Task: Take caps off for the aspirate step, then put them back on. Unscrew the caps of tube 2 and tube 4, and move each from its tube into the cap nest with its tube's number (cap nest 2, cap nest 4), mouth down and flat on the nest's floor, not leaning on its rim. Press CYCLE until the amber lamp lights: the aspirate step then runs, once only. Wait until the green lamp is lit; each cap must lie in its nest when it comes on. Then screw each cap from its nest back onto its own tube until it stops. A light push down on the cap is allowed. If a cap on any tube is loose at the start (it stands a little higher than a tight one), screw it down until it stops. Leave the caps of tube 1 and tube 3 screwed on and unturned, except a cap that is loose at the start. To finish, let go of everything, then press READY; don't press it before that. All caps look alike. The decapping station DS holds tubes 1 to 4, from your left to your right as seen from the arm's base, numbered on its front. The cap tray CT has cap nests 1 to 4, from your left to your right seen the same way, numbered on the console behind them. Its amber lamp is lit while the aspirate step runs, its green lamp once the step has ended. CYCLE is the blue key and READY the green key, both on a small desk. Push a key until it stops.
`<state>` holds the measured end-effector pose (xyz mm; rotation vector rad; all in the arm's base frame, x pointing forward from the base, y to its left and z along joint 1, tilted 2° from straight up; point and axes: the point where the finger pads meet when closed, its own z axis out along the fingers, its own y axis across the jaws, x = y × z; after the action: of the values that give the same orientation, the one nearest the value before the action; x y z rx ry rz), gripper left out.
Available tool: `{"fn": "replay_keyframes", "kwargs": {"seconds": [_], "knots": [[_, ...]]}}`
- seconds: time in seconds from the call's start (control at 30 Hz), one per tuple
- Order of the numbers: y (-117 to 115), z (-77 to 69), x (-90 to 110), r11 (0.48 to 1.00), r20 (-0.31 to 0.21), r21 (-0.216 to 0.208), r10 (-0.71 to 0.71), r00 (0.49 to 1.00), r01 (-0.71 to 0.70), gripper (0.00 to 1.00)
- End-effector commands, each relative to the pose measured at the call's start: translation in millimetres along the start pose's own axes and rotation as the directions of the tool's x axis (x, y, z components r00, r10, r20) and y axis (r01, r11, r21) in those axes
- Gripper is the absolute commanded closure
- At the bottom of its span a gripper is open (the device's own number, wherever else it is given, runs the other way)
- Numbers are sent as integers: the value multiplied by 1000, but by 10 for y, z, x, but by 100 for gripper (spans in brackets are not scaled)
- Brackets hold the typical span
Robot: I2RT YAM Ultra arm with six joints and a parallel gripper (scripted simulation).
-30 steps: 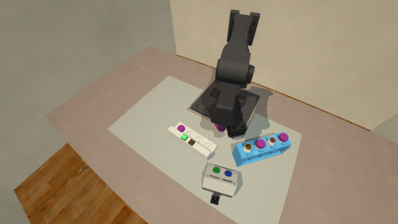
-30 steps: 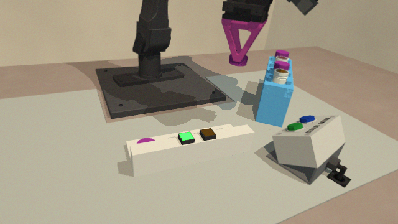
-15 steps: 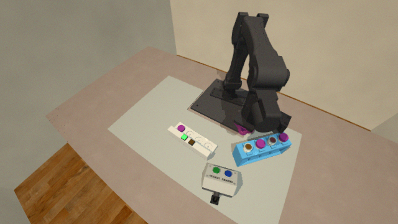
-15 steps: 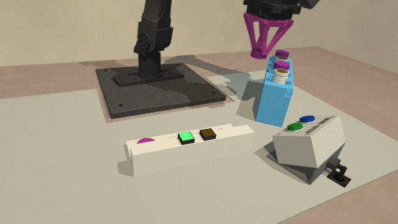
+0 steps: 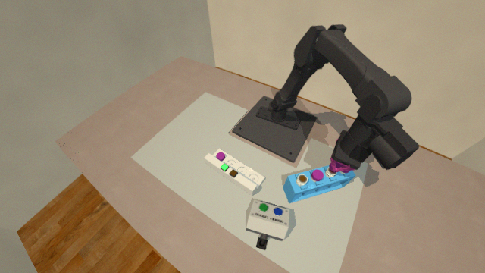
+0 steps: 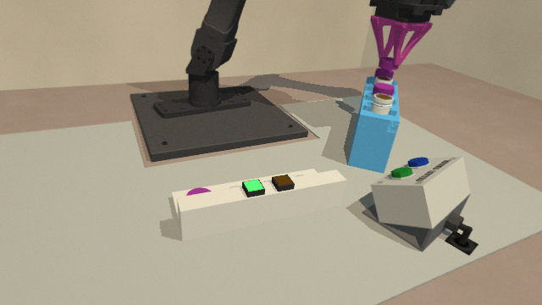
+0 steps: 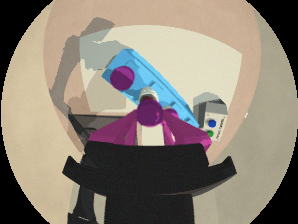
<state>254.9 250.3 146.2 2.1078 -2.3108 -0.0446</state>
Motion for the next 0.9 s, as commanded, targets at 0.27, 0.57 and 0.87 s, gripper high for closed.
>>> {"fn": "replay_keyframes", "kwargs": {"seconds": [0.27, 0.57, 0.87], "knots": [[8, -13, -13, 998, 9, 4, 59, 998, -59, 100], [7, 178, -15, 998, 9, 4, 59, 998, -59, 100], [7, 179, -14, 998, 9, 4, 59, 998, -59, 100]]}}
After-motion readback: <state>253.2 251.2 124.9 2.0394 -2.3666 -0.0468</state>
